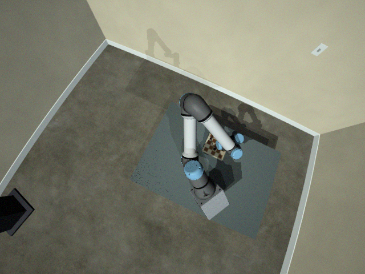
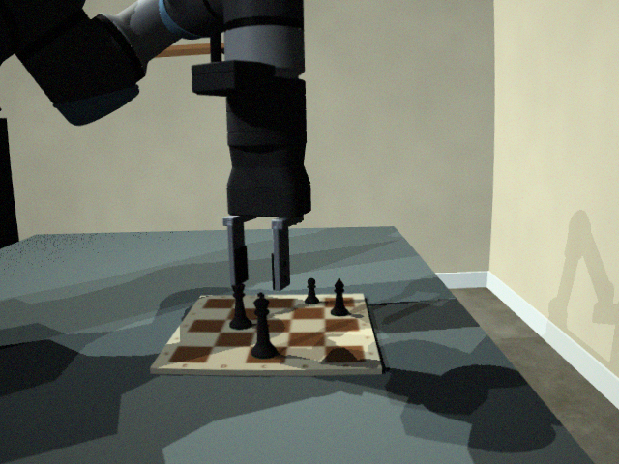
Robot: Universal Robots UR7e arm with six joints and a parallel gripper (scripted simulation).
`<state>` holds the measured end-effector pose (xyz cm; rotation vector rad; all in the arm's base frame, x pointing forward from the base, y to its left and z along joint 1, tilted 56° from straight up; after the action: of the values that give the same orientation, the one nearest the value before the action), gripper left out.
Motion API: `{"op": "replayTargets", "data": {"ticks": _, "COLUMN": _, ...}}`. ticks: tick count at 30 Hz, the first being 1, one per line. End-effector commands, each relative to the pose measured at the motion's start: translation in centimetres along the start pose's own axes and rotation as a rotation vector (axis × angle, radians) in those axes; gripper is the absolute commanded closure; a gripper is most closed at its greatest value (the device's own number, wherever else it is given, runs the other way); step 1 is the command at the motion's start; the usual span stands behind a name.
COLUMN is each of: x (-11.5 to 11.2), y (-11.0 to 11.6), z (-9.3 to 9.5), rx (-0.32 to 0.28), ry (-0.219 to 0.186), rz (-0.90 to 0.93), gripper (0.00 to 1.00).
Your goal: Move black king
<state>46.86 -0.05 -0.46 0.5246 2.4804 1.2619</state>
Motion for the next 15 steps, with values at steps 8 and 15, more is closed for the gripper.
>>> {"op": "replayTargets", "data": {"ticks": 8, "x": -0.03, "y": -0.01, "z": -0.03, "rx": 0.000, "ry": -0.001, "rz": 0.000, "gripper": 0.21}}
{"op": "replayTargets", "data": {"ticks": 15, "x": -0.03, "y": -0.01, "z": 0.49, "rx": 0.000, "ry": -0.001, "rz": 0.000, "gripper": 0.21}}
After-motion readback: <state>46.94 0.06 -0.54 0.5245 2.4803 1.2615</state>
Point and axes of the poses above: the point where the finger pads meet when closed, its own z axis out along the fingers, its own x axis across the jaws, y = z × x, the point moved 4 cm from there along -z, back along the fingers, and after that the axes turned 1 degree about z, right-handed, at the moved point
